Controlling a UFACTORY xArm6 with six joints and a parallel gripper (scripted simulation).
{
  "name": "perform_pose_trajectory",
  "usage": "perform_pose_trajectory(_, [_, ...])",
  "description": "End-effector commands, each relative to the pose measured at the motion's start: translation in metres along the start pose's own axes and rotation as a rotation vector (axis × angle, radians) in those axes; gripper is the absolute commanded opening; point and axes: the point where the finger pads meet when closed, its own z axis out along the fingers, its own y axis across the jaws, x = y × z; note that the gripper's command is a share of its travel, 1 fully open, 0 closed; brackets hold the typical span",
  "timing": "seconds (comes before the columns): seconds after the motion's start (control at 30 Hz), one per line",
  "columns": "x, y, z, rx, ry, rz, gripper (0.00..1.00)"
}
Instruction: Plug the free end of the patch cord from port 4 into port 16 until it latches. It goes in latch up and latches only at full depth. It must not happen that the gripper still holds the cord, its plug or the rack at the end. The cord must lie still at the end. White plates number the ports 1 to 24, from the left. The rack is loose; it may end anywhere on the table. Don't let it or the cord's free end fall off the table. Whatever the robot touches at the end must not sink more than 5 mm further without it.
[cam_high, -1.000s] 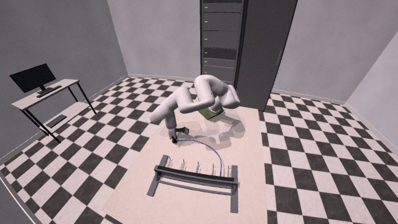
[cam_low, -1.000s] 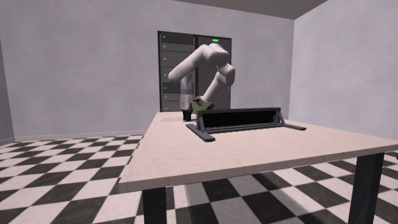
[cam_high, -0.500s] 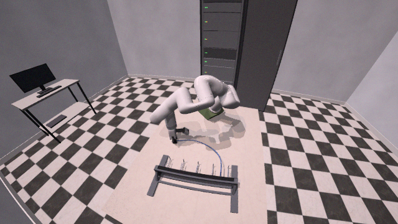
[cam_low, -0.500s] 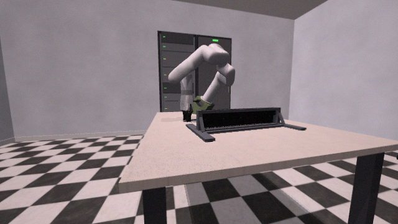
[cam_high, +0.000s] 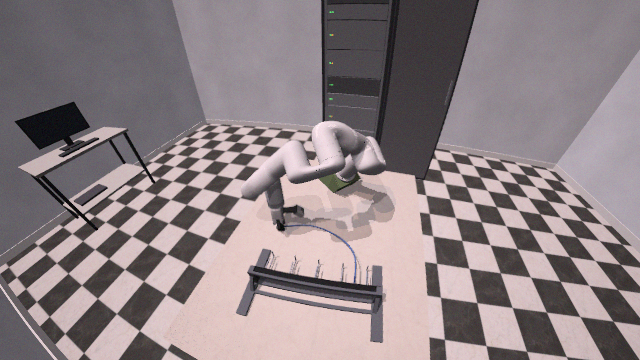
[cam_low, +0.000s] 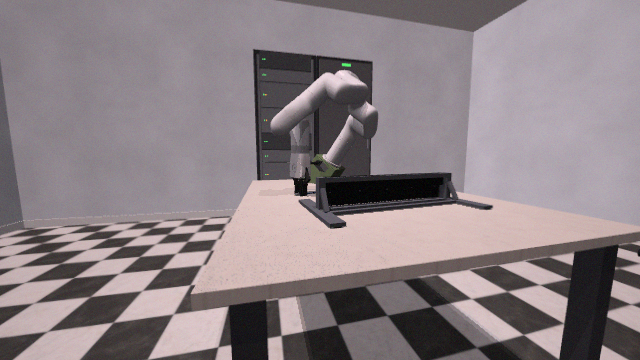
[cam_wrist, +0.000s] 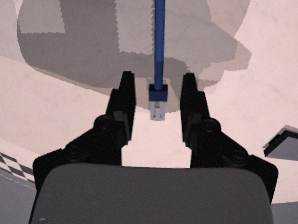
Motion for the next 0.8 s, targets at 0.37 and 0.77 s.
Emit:
perform_pose_trajectory(0.37, [-0.0011,0.0006,-0.0008,-0.001,-0.003,-0.001,0.38])
perform_pose_trajectory(0.77, [-0.0008,0.0004,-0.0006,-0.001,-0.002,0.000,0.00])
